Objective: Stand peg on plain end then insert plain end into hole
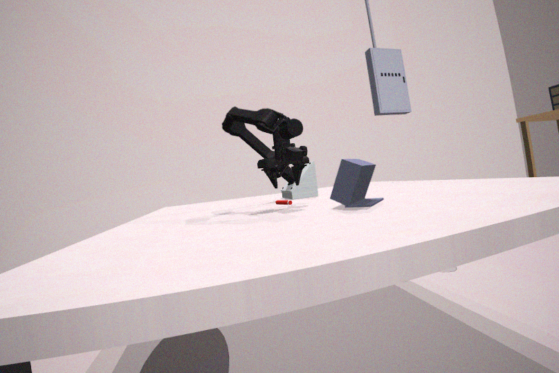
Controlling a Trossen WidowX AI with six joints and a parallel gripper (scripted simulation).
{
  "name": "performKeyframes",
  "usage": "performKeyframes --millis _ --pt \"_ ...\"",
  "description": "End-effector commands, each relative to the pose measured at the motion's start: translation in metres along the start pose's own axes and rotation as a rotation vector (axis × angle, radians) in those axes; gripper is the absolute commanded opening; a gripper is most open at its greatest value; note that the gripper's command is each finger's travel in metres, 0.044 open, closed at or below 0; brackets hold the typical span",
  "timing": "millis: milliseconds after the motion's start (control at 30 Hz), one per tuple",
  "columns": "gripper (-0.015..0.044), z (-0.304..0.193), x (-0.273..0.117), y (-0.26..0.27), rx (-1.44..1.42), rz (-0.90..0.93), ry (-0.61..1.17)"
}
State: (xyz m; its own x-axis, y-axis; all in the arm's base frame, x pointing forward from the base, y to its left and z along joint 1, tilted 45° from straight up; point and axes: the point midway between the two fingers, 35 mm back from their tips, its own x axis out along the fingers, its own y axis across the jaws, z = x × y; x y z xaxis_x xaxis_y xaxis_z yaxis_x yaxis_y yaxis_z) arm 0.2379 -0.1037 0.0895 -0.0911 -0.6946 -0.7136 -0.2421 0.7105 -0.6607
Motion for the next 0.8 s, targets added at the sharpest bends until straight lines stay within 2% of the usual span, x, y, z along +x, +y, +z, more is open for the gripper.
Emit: performKeyframes --millis 0,767 --pt "0.044 0.0 0.008 0.001 -0.007 -0.003 0.002" --pt "0.044 -0.002 0.044 0.0 -0.007 -0.006 0.003"
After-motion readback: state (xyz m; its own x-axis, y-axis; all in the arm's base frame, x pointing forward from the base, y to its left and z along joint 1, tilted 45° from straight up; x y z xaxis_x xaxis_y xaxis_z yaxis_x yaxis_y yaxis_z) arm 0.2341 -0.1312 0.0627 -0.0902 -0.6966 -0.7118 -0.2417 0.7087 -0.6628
